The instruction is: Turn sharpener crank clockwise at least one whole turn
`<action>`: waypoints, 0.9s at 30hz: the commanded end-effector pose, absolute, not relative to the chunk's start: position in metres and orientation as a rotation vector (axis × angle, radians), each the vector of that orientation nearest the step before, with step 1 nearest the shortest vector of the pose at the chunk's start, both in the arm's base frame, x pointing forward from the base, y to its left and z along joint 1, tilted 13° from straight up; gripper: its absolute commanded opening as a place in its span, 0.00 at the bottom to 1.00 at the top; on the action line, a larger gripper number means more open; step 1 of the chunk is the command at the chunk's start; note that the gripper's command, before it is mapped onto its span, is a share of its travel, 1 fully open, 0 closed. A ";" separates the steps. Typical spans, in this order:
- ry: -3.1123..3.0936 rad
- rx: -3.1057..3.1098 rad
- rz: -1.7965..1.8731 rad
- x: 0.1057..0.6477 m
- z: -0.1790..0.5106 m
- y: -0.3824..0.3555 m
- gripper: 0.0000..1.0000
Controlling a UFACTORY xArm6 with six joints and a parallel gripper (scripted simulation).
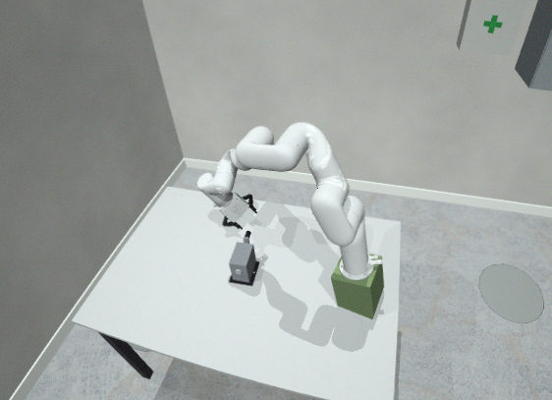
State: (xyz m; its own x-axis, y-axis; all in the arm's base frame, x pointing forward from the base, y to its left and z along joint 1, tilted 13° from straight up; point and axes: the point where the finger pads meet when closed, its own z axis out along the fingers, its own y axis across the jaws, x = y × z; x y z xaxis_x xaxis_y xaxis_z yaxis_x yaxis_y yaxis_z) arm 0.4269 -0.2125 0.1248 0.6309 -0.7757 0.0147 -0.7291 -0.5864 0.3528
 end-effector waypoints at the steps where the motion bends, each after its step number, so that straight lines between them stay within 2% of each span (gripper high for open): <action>1: -1.404 2.521 -0.080 0.428 0.124 -0.206 1.00; 27: -2.327 2.186 0.292 0.425 0.137 -0.200 1.00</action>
